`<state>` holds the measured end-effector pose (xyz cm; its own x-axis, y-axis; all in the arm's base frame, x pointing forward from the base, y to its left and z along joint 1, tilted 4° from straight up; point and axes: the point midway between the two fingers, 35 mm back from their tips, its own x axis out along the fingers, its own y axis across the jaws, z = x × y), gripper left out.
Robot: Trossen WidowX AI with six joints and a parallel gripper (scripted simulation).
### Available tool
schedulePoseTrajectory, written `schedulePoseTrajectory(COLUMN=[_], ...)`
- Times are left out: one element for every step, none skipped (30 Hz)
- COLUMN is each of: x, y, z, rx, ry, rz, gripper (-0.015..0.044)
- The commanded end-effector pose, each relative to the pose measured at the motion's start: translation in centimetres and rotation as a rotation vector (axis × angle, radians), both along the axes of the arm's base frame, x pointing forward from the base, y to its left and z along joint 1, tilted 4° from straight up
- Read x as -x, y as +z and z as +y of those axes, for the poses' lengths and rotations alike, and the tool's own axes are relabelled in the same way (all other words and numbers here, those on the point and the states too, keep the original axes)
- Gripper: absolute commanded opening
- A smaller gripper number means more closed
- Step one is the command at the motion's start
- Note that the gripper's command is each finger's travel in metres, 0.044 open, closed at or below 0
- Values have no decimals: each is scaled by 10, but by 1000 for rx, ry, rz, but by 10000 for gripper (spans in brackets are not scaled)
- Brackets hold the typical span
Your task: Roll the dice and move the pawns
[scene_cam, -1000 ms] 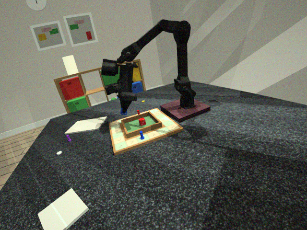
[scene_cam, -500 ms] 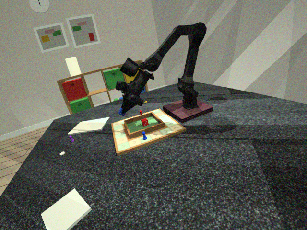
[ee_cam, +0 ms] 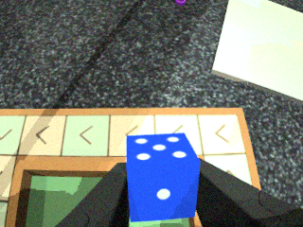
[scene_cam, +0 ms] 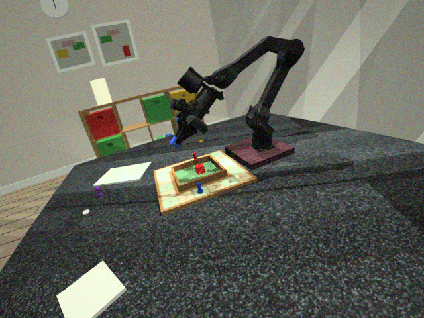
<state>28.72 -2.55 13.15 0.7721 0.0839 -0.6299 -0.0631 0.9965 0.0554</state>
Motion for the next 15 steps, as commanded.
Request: schedulePoseTrajectory(x=[5,5,5,5,5,5,5,3,3,3,3,3,3,3,3], y=[-1,-1,-1,-1,-1,-1,-1,1,1,1,1,1,1,1,1], z=[1,1,1,1,1,1,1,0,0,0,0,0,0,0,0], rx=[0,0,0,0,0,0,0,0,0,0,0,0,0,0,0], ry=[7,7,7,7,7,7,7,-1,-1,-1,-1,-1,-1,-1,-1], rz=[6,6,6,6,6,6,6,2,2,2,2,2,2,2,2], gripper=[0,0,0,0,0,0,0,0,0,0,0,0,0,0,0])
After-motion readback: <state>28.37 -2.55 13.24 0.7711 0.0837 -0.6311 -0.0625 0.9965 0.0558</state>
